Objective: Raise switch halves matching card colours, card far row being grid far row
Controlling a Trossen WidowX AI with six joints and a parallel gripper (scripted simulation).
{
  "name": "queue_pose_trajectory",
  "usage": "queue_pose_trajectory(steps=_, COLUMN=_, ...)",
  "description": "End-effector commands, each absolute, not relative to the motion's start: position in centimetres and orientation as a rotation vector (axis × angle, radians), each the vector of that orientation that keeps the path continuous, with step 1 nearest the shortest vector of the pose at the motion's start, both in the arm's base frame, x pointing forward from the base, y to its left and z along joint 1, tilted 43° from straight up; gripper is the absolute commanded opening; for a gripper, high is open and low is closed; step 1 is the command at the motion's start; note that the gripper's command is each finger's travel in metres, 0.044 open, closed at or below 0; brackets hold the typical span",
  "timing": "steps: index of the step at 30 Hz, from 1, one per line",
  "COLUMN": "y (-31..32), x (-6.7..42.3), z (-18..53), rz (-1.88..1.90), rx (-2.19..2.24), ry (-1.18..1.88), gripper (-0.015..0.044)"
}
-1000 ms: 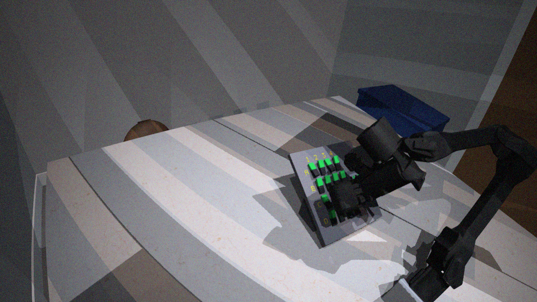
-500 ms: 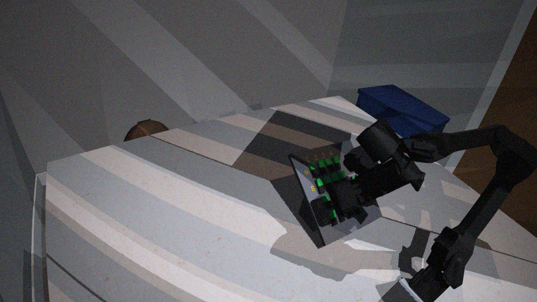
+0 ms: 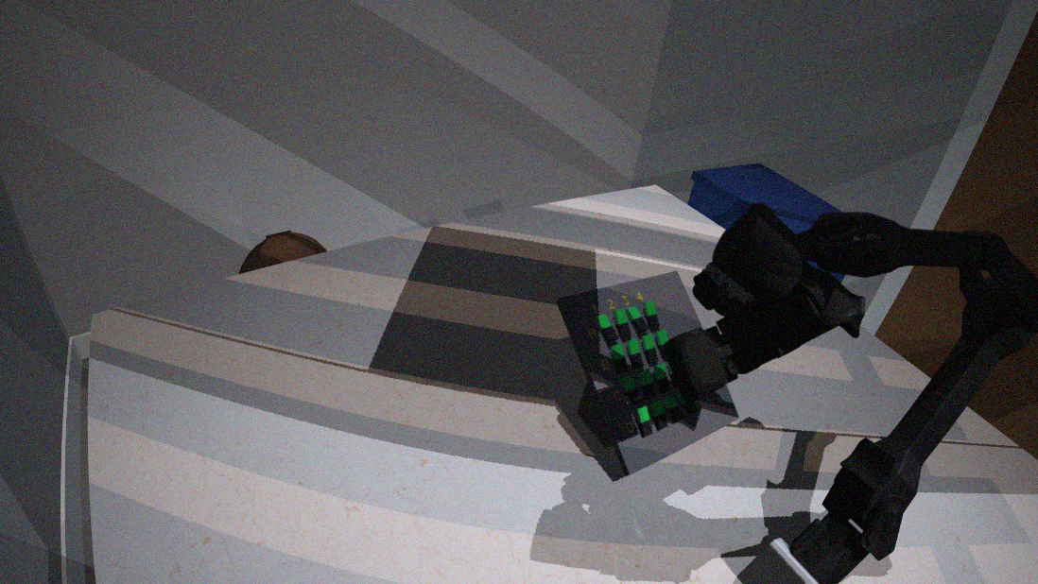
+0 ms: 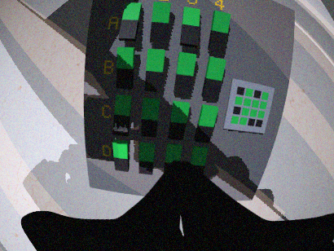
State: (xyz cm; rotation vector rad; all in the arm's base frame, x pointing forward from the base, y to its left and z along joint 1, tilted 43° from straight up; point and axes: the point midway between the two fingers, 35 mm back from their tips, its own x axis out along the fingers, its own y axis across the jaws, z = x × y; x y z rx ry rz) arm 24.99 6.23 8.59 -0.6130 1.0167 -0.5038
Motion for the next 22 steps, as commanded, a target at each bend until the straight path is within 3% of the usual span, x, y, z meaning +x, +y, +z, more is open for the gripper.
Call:
queue_pose_trajectory(steps=1, y=6.7, x=24.9, z=9.2, rz=-0.510, rx=-0.604, ry=1.019, gripper=0.0000)
queue_pose_trajectory(steps=6, y=8.6, x=27.2, z=10.0, rz=-0.510, rx=-0.603, ry=1.019, gripper=0.0000)
queue_pose_trajectory(steps=22, y=8.6, x=27.2, z=10.0, rz=-0.510, rx=-0.603, ry=1.019, gripper=0.0000)
